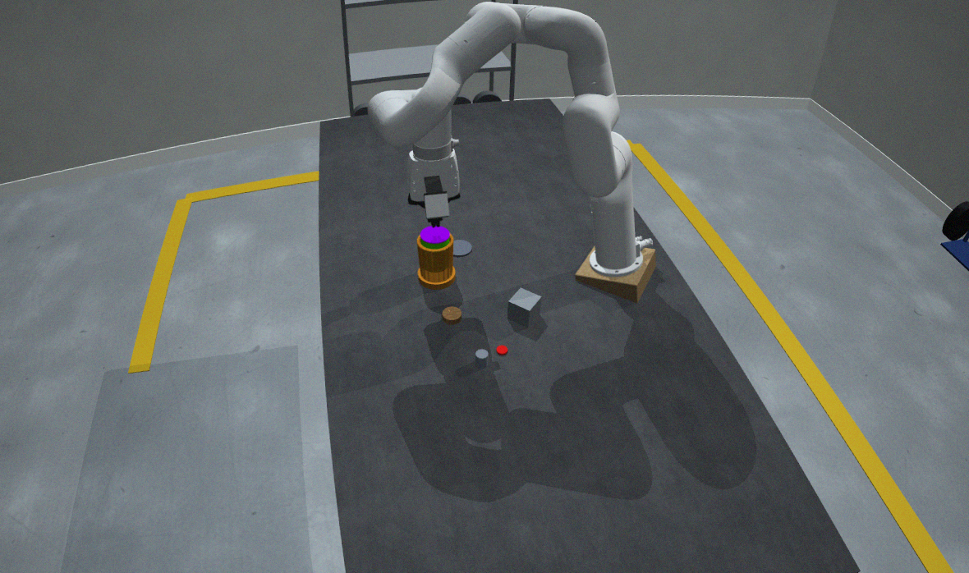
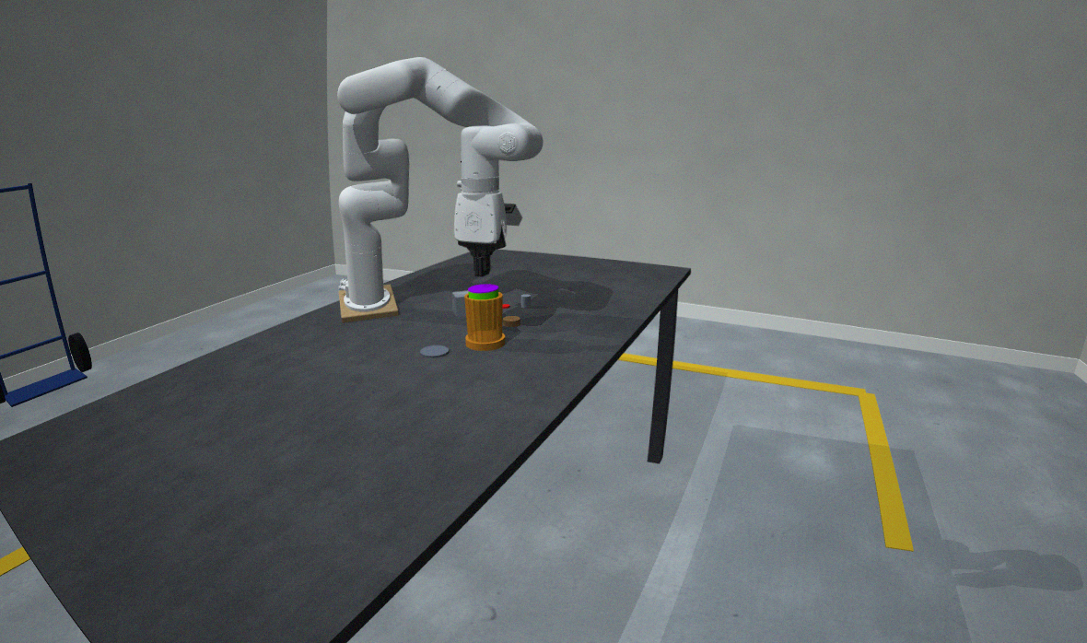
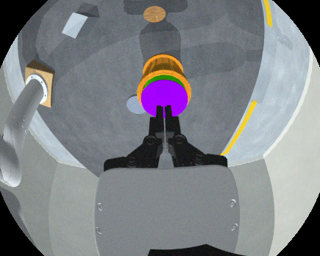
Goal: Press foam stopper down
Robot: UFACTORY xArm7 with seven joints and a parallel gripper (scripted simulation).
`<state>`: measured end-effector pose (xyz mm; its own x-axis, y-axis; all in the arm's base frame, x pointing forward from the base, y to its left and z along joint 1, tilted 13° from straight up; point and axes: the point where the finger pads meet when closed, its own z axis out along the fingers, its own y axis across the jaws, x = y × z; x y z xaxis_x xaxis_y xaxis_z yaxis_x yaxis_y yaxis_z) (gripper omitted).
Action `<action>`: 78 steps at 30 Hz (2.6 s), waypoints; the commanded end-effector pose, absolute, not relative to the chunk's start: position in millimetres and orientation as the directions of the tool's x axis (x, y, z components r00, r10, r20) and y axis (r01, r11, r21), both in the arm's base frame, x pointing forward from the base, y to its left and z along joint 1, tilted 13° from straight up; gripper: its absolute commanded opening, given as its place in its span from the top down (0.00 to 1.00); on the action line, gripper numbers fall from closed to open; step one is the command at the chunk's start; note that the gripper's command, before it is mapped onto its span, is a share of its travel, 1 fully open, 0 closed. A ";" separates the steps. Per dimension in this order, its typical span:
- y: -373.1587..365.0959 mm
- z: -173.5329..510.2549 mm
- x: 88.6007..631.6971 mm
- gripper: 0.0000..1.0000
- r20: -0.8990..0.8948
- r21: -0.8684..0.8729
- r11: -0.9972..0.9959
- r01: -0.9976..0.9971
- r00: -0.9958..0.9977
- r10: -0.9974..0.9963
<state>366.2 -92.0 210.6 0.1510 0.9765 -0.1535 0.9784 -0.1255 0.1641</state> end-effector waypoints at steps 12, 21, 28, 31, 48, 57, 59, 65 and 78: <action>-93.4 203.7 369.1 1.00 -0.154 0.167 -0.125 0.978 0.151 0.977; -96.7 185.6 371.8 1.00 -0.154 0.167 -0.125 0.978 0.151 0.977; -96.7 185.5 371.8 1.00 -0.154 0.167 -0.125 0.978 0.151 0.977; -96.7 185.4 371.8 1.00 -0.154 0.167 -0.125 0.978 0.151 0.977; -97.5 180.9 372.5 1.00 -0.154 0.167 -0.125 0.978 0.151 0.977; -98.4 175.8 373.2 1.00 -0.154 0.167 -0.125 0.978 0.151 0.977; -98.6 175.2 373.3 1.00 -0.154 0.167 -0.125 0.978 0.151 0.977; -99.1 172.2 373.7 1.00 -0.154 0.167 -0.125 0.978 0.151 0.977; -100.0 167.2 374.5 1.00 -0.154 0.167 -0.125 0.978 0.151 0.977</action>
<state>373.7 -99.8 167.7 0.1506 0.9766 -0.1533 0.9784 -0.1250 0.1645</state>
